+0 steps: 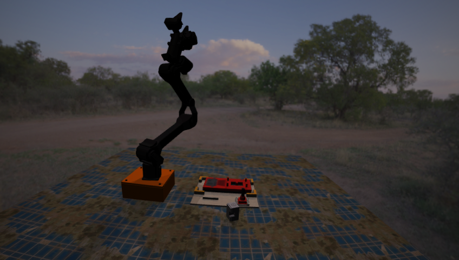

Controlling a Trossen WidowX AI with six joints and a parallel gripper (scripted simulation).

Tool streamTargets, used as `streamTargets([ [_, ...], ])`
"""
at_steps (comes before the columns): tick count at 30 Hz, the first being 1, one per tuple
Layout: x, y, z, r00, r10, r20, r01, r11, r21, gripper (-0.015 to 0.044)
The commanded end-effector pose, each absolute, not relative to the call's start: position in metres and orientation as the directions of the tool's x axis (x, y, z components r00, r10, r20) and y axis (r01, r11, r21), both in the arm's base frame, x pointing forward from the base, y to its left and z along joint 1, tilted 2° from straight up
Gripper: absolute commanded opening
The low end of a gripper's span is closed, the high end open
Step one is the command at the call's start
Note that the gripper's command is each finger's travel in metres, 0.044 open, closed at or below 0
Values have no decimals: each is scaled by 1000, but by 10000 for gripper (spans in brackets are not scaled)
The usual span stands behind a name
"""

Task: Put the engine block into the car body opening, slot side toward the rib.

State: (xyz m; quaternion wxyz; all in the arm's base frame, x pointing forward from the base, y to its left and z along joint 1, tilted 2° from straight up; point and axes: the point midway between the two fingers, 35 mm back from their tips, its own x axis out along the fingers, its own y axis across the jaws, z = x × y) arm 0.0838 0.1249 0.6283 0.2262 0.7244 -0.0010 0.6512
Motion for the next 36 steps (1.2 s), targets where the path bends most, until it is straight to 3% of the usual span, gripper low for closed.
streamTargets([
  [1,84,125,628,152,293,944,-296,-898,326,426],
  [7,64,106,637,101,232,967,-256,-934,251,440],
  [21,-8,-5,659,-92,-120,989,-16,-992,-122,440],
  [36,-26,-116,646,-100,-420,902,261,-886,-384,440],
])
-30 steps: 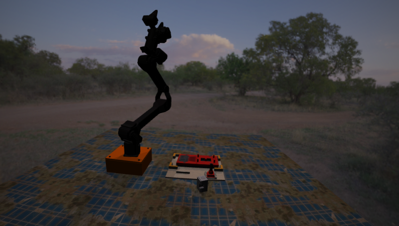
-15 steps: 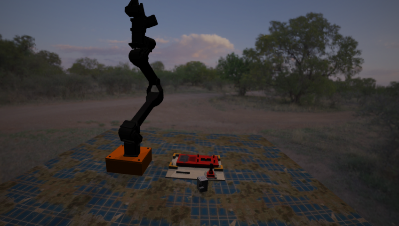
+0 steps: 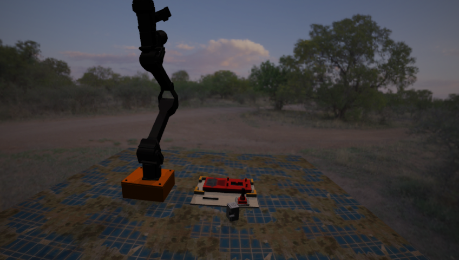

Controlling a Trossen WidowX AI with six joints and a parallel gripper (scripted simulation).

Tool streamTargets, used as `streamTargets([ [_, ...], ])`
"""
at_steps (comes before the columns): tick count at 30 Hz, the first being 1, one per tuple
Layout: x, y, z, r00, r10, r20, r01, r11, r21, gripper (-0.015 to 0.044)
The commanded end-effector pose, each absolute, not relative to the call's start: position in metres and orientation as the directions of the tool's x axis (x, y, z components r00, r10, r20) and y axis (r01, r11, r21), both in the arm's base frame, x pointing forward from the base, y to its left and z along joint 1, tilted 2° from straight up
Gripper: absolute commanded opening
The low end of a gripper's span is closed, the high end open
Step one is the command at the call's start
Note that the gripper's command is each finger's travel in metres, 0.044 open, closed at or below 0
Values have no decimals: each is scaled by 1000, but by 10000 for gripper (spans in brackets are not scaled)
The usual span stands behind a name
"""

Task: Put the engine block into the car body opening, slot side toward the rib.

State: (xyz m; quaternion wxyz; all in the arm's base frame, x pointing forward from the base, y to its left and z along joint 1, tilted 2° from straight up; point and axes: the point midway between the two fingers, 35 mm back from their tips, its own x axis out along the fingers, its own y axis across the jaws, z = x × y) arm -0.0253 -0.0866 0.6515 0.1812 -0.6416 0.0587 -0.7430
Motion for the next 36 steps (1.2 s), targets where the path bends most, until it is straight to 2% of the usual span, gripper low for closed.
streamTargets([
  [1,-25,-124,644,-96,-443,892,282,-871,-402,440],
  [15,-3,-224,602,-23,-705,709,507,-619,-600,440],
  [24,32,-288,558,84,-859,505,585,-368,-723,440],
  [36,93,-329,499,249,-933,262,640,-45,-767,440],
])
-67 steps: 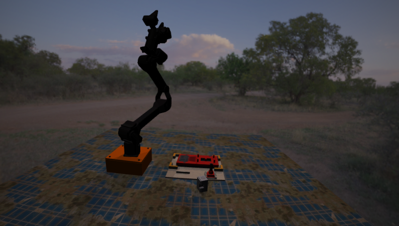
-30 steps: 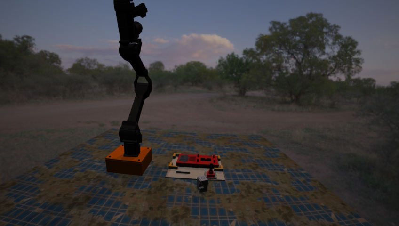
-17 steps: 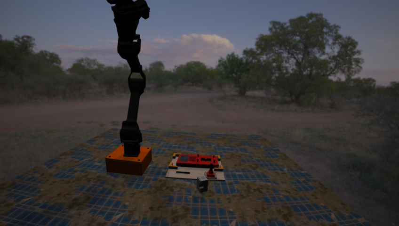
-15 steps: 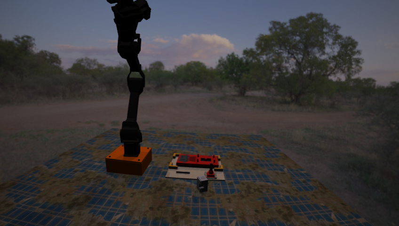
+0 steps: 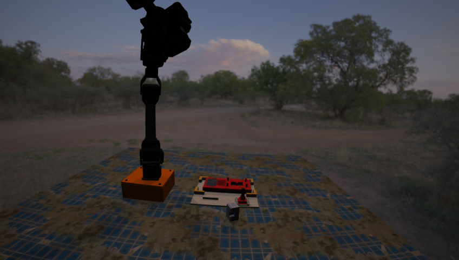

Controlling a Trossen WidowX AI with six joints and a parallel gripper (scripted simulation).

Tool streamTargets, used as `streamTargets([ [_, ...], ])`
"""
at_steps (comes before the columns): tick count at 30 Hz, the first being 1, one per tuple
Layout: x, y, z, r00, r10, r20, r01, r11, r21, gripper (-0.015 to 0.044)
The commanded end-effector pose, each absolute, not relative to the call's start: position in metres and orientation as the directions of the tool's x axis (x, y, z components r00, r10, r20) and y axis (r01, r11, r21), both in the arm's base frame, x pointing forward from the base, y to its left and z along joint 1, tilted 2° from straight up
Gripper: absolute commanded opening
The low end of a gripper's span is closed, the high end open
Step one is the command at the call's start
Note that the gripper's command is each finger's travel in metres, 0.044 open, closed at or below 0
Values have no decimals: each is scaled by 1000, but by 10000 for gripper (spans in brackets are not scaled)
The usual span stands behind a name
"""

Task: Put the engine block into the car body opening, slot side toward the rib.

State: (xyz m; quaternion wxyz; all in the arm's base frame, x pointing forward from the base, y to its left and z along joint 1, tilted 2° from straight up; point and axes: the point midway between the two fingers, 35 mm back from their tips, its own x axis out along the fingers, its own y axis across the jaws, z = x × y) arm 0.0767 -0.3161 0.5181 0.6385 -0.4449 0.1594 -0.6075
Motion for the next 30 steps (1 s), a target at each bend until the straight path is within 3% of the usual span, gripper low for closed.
streamTargets([
  [1,99,-333,493,263,-936,234,636,-14,-771,440],
  [15,185,-360,388,434,-880,-192,502,413,-759,440],
  [30,261,-331,272,476,-626,-618,231,767,-599,440],
])
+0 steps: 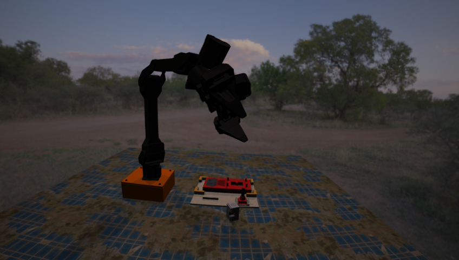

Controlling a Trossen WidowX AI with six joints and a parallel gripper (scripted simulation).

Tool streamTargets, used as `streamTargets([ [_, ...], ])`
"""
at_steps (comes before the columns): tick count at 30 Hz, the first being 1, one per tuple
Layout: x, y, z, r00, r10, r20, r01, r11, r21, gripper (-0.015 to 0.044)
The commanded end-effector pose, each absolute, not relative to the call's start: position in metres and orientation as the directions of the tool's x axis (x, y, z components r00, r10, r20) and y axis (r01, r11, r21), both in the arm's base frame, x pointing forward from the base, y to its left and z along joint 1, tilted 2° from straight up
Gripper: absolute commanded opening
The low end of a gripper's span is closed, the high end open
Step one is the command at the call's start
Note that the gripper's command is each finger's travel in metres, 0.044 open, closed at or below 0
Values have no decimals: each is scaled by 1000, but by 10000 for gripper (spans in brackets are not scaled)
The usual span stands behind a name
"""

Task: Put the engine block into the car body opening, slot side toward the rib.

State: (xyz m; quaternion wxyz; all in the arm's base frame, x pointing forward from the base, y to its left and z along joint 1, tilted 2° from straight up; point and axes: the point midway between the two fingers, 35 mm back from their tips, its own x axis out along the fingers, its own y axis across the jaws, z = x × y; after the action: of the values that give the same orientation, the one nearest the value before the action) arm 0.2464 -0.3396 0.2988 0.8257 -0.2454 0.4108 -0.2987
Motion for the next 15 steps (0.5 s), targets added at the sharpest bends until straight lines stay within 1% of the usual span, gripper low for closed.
streamTargets([
  [1,265,-327,265,471,-604,-643,211,785,-583,440],
  [8,288,-296,216,413,-444,-796,71,886,-458,440],
  [15,300,-259,173,307,-280,-910,-62,948,-312,440],
])
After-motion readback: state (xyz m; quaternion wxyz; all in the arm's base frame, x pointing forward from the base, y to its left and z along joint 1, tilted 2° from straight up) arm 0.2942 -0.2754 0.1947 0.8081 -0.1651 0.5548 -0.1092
